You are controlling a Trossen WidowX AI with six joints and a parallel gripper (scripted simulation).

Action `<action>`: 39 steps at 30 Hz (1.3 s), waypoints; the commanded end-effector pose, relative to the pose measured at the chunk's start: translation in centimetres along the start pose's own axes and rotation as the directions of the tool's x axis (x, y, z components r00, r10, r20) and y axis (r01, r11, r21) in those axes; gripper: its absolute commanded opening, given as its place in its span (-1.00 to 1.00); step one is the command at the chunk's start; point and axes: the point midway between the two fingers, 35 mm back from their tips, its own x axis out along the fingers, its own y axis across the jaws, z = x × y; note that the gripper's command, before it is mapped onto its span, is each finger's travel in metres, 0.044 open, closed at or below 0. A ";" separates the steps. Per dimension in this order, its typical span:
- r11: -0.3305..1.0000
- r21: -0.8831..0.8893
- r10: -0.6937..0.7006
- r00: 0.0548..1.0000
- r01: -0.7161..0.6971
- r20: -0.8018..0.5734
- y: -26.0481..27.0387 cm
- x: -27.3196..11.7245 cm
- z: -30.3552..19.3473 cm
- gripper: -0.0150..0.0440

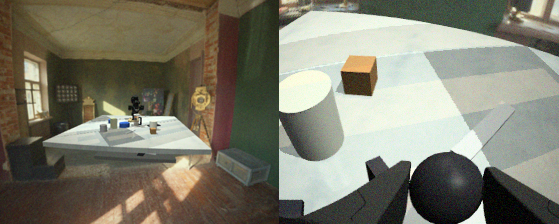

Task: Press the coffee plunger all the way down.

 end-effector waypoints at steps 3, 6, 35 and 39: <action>1.000 0.008 0.000 1.000 0.000 -0.017 0.0 0.3 -0.4 -0.08; 1.000 0.008 0.000 1.000 0.000 -0.017 0.0 0.3 -0.4 -0.08; 1.000 0.001 0.000 1.000 0.000 -0.002 0.0 0.2 0.0 1.00; 1.000 0.001 0.000 1.000 0.000 -0.003 0.0 -0.1 0.5 1.00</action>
